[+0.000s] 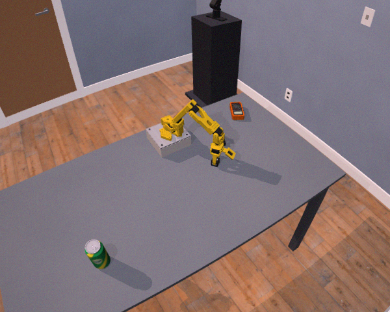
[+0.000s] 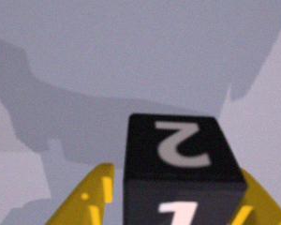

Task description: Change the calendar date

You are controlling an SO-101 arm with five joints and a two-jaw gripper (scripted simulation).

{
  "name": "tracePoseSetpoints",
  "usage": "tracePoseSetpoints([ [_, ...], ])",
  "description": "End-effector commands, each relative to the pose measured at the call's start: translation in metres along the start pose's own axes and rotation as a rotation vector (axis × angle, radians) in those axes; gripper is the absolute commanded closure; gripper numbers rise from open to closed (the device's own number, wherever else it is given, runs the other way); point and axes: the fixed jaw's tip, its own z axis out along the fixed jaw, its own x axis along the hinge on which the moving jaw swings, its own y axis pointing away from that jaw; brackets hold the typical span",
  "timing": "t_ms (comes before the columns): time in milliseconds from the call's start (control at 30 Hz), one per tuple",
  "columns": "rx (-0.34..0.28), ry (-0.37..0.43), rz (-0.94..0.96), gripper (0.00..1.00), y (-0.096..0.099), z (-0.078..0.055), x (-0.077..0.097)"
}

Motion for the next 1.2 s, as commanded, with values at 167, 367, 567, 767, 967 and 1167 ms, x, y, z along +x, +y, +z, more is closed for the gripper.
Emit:
tracePoseSetpoints([
  [167,-0.004,0.019,-0.001,0.79,-0.0028,0.0047,0.0039],
  [367,-0.004,0.019,-0.001,0.79,-0.0029,0.0047,0.0039],
  [567,-0.004,0.019,-0.001,0.8,-0.0029,0.0047,0.0039],
  [767,-0.004,0.019,-0.001,0.86,-0.0029,0.0047,0.0039],
  [967,-0.004,0.019,0.0,0.91,-0.0029,0.0047,0.0039],
  [1167,-0.004,0.019,0.0,0.97,-0.0029,0.0047,0.0039],
])
